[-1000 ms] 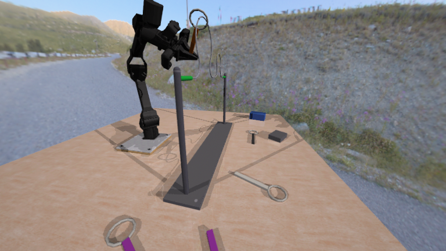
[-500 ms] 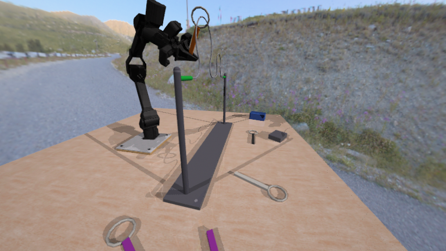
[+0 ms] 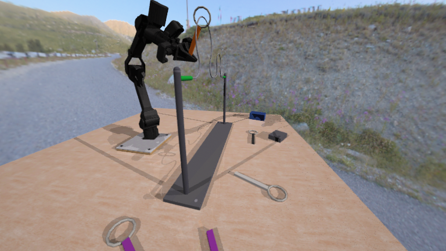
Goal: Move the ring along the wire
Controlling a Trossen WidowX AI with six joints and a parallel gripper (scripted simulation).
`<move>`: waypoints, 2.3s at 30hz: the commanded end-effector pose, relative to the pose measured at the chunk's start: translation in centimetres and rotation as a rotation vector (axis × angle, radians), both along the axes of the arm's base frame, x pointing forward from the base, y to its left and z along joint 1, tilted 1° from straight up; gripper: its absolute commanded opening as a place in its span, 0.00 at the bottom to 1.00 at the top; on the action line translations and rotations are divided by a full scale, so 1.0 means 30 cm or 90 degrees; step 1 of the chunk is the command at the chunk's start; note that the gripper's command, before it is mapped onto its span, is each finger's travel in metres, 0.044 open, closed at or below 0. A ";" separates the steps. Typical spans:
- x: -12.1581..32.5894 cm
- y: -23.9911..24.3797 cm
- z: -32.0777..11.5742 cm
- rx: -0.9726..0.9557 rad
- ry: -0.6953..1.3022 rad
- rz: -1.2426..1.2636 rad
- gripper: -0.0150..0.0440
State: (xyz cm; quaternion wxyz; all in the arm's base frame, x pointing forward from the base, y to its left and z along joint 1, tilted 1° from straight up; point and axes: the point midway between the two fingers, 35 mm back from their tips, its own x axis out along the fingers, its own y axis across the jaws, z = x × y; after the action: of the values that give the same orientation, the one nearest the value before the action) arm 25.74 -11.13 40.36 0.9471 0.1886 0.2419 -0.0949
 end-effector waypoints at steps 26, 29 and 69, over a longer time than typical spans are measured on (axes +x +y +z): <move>-0.011 -0.038 -0.003 -0.237 0.038 -0.008 0.00; -0.012 -0.043 -0.003 -0.261 0.042 -0.009 0.00; -0.023 -0.100 0.012 -0.574 0.096 -0.014 0.00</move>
State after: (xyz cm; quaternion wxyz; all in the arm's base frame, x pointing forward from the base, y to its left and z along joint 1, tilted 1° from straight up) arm 25.27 -14.11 40.41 0.9189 -0.2256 0.2473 -0.2089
